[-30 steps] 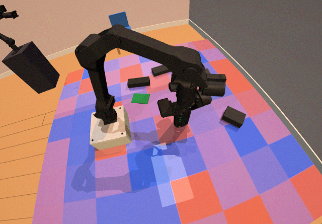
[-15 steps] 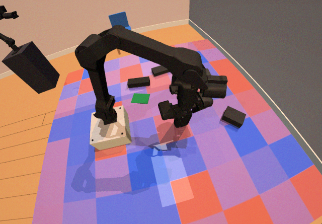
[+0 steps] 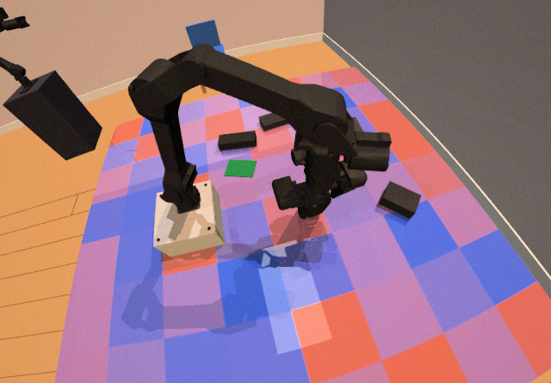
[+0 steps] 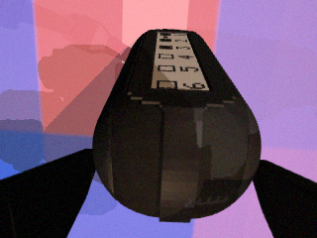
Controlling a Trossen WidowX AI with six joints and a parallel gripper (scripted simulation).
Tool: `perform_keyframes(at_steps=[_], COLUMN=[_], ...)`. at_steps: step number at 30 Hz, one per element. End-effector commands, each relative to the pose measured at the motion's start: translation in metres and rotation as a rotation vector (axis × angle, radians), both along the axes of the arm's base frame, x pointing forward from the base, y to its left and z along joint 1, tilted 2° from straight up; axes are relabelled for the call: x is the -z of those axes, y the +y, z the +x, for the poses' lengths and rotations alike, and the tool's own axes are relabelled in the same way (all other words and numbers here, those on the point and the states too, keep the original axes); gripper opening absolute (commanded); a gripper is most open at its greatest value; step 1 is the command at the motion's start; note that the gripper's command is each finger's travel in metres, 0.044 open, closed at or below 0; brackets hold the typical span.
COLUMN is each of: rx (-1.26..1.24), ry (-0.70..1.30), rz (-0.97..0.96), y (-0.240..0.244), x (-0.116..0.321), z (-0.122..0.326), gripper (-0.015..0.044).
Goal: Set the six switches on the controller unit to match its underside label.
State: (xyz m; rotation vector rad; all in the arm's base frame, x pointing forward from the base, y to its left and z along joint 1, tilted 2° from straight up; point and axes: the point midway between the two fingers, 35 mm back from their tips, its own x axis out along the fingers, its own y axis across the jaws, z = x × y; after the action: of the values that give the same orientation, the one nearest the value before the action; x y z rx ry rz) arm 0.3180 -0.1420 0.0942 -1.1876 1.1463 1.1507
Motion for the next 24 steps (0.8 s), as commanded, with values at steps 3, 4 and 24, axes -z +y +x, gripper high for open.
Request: perform_keyframes(at_steps=[3, 4, 24], rx=[-0.004, -0.004, -0.002], ry=[0.013, 0.013, 0.014], rz=[-0.016, -0.018, -0.049], y=[-0.005, -0.006, -0.02], x=[0.006, 0.006, 0.011], z=[0.0, 0.0, 0.0], gripper=[0.0338, 0.0338, 0.0338])
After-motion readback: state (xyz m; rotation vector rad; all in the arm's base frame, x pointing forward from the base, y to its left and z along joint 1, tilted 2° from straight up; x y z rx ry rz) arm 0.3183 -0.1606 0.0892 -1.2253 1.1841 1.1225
